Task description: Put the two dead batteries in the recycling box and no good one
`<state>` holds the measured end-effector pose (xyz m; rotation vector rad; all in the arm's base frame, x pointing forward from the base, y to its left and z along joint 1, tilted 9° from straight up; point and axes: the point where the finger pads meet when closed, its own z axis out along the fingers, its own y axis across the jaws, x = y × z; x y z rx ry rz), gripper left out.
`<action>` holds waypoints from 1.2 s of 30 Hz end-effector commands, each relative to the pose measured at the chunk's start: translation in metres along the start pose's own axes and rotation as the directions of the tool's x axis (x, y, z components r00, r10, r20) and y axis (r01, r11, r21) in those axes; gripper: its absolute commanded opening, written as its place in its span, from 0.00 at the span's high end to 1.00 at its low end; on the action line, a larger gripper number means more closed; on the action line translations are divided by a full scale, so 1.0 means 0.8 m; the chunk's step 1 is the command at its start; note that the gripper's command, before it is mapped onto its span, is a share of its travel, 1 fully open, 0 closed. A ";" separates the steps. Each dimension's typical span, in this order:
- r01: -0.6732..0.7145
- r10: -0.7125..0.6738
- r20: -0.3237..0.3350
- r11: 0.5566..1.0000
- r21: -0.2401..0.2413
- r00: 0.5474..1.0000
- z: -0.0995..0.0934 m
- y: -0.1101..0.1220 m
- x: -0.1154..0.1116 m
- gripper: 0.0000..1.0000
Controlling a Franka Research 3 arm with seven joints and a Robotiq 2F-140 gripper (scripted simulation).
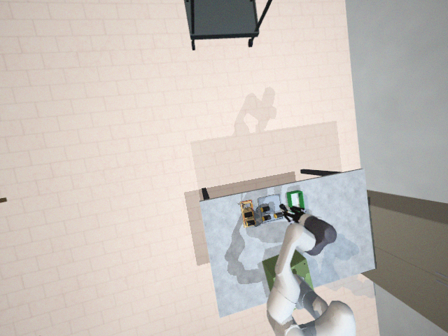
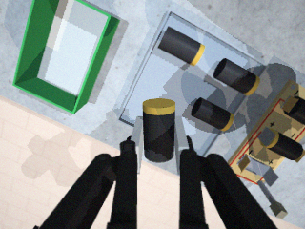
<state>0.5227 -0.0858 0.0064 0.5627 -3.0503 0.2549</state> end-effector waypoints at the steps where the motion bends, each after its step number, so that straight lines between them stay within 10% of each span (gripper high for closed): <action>1: -0.131 0.131 -0.001 0.991 -0.003 0.991 -0.001 0.001 0.001 0.84; 12: -0.608 0.608 -0.003 0.794 -0.001 0.794 -0.001 0.001 0.001 0.84; 20: -0.954 0.954 -0.003 0.301 0.000 0.301 -0.001 0.001 0.001 0.84; 27: -0.988 0.988 -0.003 -0.151 0.001 -0.151 -0.001 0.001 0.001 0.84; 29: -0.988 0.988 -0.003 -0.151 0.001 -0.151 -0.001 0.001 0.001 0.84; 36: -0.915 0.915 -0.002 -0.403 0.002 -0.403 -0.001 0.001 0.001 0.84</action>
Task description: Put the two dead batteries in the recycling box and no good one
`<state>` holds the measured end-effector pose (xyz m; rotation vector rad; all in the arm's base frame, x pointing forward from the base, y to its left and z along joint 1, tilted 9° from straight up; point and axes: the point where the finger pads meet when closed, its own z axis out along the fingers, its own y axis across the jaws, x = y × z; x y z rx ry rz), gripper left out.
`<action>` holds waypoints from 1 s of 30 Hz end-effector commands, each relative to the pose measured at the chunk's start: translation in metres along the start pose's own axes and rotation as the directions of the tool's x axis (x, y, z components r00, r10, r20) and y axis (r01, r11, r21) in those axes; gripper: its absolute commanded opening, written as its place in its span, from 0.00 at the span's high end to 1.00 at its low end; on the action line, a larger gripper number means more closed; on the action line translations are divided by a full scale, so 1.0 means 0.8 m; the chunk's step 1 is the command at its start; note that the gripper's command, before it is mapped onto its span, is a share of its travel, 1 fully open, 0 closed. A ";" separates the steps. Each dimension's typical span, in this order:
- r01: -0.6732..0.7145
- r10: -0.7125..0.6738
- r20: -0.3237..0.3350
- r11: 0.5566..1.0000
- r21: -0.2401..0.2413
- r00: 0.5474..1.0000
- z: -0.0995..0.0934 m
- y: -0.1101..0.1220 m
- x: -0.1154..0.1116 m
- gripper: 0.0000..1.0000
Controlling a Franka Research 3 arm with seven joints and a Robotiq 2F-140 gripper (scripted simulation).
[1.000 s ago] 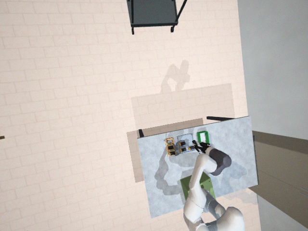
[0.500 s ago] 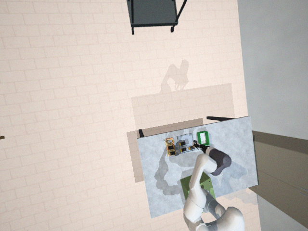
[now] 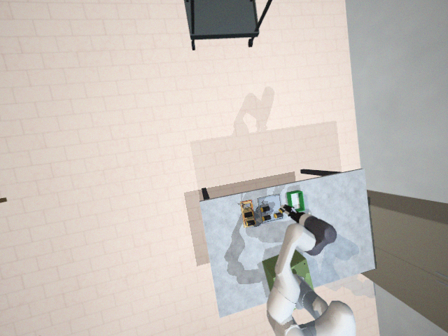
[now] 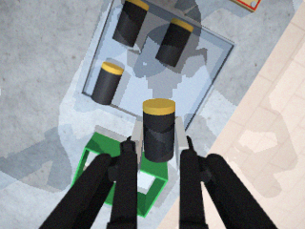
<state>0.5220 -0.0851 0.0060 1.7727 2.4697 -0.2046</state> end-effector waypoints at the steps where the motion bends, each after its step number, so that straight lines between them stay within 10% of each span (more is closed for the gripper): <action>1: -0.385 0.385 0.000 0.923 0.000 0.923 -0.002 0.000 0.000 0.84; 19: -0.425 0.425 0.000 0.905 0.000 0.905 -0.002 0.004 0.007 0.84; 30: -0.425 0.425 0.000 0.905 0.000 0.905 -0.002 0.087 0.126 0.84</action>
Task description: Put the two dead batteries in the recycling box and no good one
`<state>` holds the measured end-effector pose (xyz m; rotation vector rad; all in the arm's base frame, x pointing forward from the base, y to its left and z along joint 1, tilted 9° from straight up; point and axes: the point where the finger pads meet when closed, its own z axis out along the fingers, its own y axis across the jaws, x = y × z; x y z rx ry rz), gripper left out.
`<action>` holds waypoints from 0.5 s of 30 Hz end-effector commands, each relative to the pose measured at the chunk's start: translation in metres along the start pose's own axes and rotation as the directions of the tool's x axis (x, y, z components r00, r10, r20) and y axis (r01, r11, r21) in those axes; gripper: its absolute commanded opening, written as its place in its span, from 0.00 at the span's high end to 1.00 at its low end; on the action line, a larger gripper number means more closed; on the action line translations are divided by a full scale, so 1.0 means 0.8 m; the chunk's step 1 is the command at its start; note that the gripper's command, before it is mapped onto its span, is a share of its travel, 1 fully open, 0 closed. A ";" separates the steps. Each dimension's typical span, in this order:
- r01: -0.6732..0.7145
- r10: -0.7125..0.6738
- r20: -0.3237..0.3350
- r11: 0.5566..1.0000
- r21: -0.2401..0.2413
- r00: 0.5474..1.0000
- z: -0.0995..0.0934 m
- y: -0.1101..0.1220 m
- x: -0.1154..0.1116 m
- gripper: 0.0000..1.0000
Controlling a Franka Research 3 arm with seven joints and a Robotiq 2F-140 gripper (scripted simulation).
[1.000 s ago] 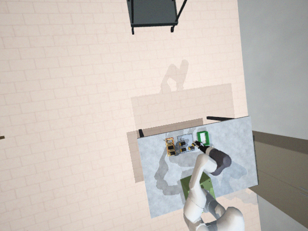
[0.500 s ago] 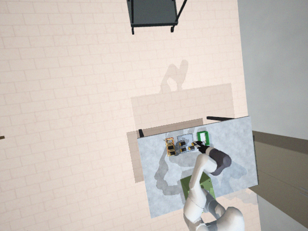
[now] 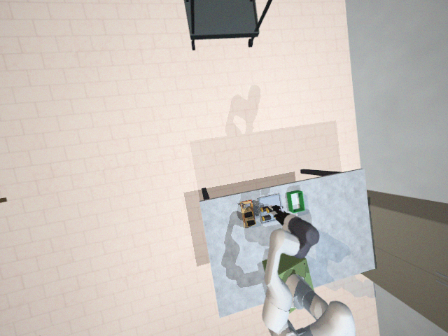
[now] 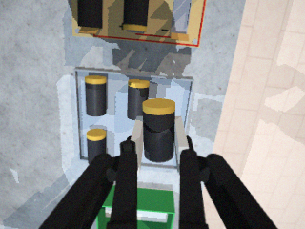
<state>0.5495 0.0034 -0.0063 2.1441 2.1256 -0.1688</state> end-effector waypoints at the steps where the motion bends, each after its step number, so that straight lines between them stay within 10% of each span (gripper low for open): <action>1: -0.104 0.104 0.003 0.995 0.004 0.995 0.001 0.012 0.053 0.84; 8: -0.104 0.104 0.003 0.995 0.004 0.995 0.002 0.036 0.141 0.84; 15: -0.104 0.104 0.003 0.995 0.004 0.995 0.002 0.041 0.160 0.84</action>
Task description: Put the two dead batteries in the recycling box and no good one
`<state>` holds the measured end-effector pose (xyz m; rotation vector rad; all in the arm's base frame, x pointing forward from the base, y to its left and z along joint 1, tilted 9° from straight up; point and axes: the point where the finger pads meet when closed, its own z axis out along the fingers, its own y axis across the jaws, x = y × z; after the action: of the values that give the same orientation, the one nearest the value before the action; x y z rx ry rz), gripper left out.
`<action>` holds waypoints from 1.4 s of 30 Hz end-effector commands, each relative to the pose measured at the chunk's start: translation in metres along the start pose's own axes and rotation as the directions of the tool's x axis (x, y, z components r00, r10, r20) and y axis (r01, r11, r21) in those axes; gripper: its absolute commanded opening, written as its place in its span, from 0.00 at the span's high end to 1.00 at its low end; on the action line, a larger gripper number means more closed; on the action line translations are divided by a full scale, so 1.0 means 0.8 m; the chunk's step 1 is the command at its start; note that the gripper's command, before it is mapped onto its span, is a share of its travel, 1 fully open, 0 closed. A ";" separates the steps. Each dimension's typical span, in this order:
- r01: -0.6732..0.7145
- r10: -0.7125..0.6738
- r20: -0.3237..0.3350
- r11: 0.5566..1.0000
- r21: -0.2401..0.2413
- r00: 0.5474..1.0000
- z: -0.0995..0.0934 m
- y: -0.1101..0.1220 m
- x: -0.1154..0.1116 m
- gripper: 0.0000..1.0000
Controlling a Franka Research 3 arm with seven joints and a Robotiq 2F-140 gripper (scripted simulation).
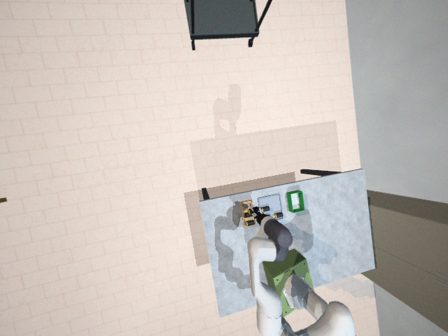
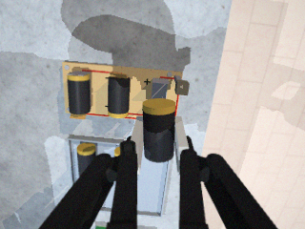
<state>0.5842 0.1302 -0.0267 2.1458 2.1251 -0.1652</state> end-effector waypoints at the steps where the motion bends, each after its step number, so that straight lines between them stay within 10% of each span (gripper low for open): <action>1: -0.103 0.103 0.005 0.995 0.005 0.995 0.002 -0.001 0.000 0.84; 25: -0.166 0.166 0.005 0.986 0.005 0.986 0.003 -0.001 0.000 0.84; 31: -0.166 0.166 0.005 0.986 0.005 0.986 0.074 -0.001 0.000 0.84; 42: -0.166 0.166 0.005 0.986 0.005 0.986 0.080 -0.001 0.000 0.84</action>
<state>0.5798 0.1183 -0.0915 2.3088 1.9443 -0.1758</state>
